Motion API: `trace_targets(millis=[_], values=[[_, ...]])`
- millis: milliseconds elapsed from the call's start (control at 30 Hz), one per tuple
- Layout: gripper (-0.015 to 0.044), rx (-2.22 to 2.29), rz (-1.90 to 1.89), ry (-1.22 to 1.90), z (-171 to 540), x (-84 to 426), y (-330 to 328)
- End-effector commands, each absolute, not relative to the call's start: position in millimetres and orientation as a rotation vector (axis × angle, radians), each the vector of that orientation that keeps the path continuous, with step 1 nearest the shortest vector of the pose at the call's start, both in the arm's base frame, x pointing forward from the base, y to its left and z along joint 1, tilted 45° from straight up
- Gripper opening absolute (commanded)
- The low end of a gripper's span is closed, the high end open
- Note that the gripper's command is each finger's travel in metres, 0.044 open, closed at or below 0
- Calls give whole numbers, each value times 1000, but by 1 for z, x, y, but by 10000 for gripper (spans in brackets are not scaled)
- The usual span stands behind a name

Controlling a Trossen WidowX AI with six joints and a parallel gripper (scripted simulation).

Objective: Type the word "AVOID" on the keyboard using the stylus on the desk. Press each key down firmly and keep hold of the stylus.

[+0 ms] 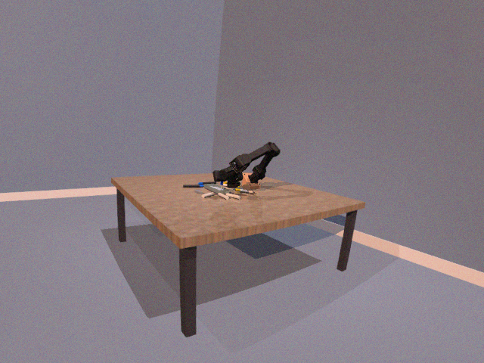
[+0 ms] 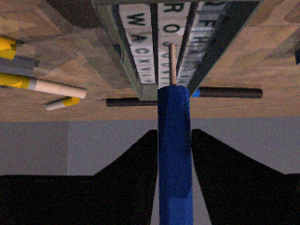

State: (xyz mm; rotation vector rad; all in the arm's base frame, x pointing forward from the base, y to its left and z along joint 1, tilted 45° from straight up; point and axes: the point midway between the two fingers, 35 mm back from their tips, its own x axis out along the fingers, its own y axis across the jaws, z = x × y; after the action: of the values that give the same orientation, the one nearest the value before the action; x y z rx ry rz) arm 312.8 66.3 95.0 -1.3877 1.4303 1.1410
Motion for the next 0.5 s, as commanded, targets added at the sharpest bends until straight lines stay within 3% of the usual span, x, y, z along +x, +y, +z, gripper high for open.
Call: trace_targets(millis=[0,467], values=[[81,-1383,1141,1431,93,313,68],[81,-1382,1141,1431,89,313,71]])
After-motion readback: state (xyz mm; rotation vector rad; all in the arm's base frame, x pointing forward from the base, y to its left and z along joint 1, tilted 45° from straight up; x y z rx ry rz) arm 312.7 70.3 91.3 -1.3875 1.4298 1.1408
